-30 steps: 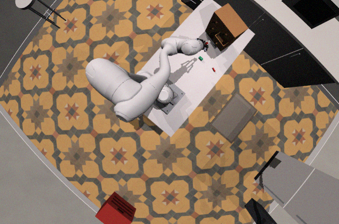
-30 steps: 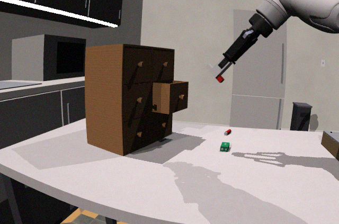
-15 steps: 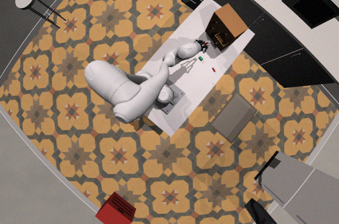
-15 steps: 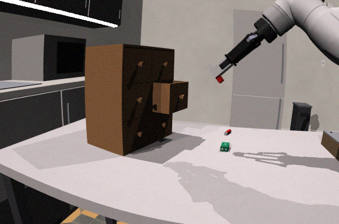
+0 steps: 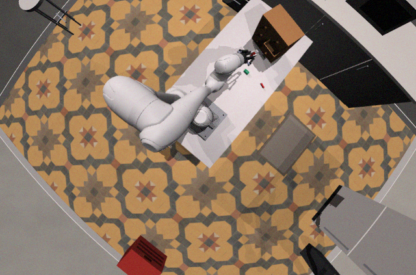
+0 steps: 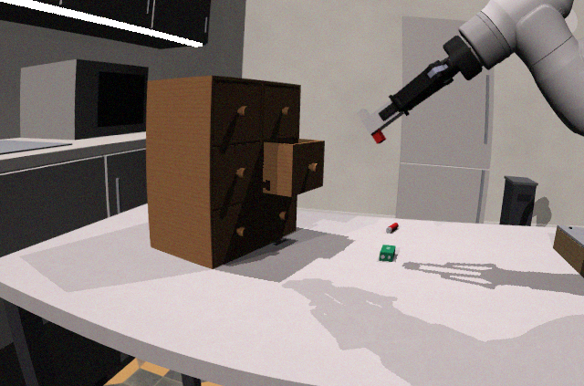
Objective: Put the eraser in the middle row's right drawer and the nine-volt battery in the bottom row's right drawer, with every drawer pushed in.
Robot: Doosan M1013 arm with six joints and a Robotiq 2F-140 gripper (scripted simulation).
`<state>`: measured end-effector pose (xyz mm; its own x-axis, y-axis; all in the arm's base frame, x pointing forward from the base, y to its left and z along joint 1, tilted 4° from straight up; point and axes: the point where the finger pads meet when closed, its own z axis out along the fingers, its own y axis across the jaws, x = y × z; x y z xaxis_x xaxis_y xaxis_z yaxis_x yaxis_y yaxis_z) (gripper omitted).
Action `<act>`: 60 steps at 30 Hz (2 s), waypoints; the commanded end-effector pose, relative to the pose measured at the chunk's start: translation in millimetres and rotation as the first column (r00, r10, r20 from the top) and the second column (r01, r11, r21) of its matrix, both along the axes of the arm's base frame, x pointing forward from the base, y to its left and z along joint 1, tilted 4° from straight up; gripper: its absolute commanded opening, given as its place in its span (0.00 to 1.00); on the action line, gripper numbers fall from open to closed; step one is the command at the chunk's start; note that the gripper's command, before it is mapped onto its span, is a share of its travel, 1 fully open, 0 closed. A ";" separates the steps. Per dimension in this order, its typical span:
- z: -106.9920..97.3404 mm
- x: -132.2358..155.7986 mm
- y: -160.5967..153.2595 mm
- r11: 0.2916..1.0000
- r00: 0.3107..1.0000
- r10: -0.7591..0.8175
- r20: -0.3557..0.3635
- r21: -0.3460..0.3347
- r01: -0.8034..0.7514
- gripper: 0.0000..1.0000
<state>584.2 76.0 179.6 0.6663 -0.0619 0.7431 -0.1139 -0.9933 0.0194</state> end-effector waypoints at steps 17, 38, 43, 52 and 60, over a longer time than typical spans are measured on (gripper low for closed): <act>-3.8 -4.1 0.0 0.999 0.958 -0.009 0.288 -0.038 0.021 0.11; -3.9 -3.7 0.4 0.999 0.951 -0.007 0.310 -0.040 0.020 0.11; -4.1 -2.0 0.2 0.999 0.951 -0.007 0.310 -0.040 0.020 0.11; -4.9 10.3 -1.5 0.999 0.951 -0.007 0.310 -0.040 0.020 0.11; -5.9 25.3 -3.6 0.999 0.951 -0.007 0.310 -0.040 0.020 0.11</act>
<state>604.7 73.0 174.1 0.4026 -0.0336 0.9148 -0.1343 -0.9907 0.0227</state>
